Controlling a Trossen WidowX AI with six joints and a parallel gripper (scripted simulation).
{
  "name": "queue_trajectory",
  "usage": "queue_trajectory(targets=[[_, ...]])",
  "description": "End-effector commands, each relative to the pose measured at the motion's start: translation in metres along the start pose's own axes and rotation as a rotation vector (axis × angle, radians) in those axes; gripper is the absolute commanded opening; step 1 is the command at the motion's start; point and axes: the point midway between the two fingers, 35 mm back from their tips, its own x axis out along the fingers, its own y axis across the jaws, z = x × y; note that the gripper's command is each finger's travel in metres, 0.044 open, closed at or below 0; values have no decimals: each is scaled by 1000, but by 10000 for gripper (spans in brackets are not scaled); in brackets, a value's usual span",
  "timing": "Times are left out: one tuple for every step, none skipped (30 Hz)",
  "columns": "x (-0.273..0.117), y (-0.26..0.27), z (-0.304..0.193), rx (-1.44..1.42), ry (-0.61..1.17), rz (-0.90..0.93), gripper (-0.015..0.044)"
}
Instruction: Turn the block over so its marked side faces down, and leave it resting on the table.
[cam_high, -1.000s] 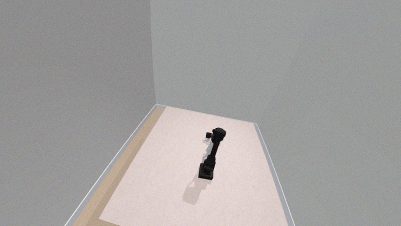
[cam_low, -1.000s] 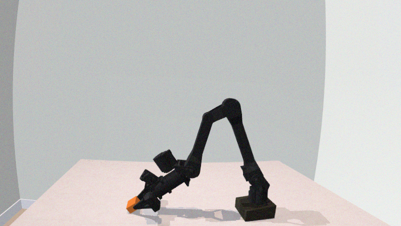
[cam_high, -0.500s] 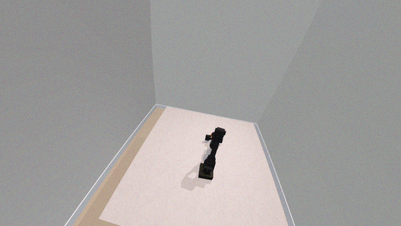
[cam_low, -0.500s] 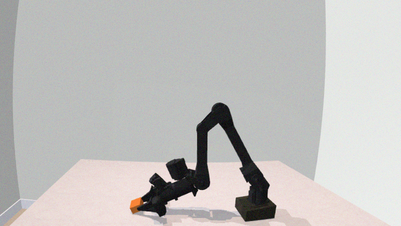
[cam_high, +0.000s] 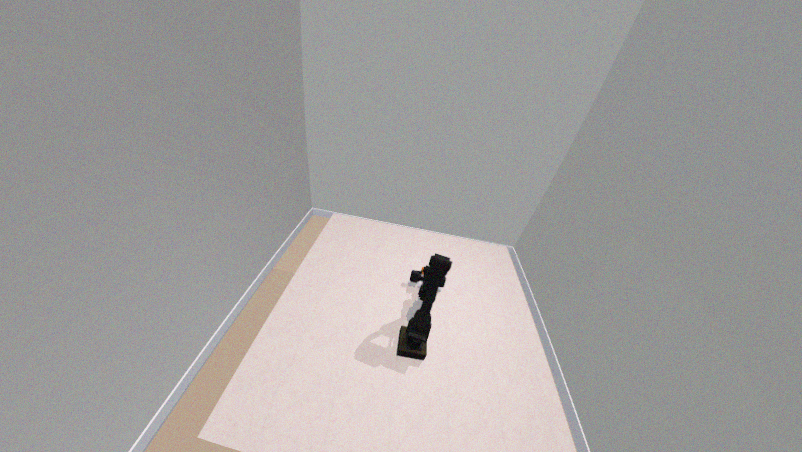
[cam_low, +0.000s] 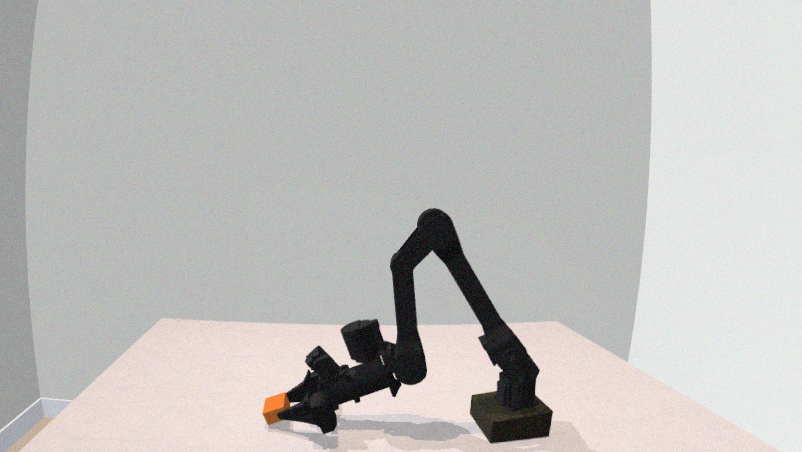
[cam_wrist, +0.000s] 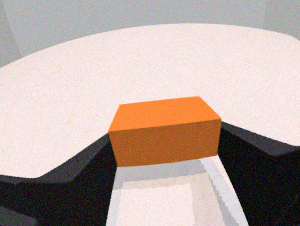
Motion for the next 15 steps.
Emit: queue_trajectory(targets=[[0, 0, 1, 3, -7, 3, 0], [0, 0, 1, 3, -7, 3, 0], [0, 0, 1, 3, -7, 3, 0], [0, 0, 1, 3, -7, 3, 0], [0, 0, 1, 3, -7, 3, 0], [0, 0, 1, 3, -7, 3, 0], [0, 0, 1, 3, -7, 3, 26], [0, 0, 1, 3, -7, 3, 53], [0, 0, 1, 3, -7, 3, 79], [0, 0, 1, 3, -7, 3, 105], [0, 0, 1, 3, -7, 3, 131], [0, 0, 1, 3, -7, 3, 157], [0, 0, 1, 3, -7, 3, 184], [0, 0, 1, 3, -7, 3, 210], [0, 0, 1, 3, -7, 3, 236]])
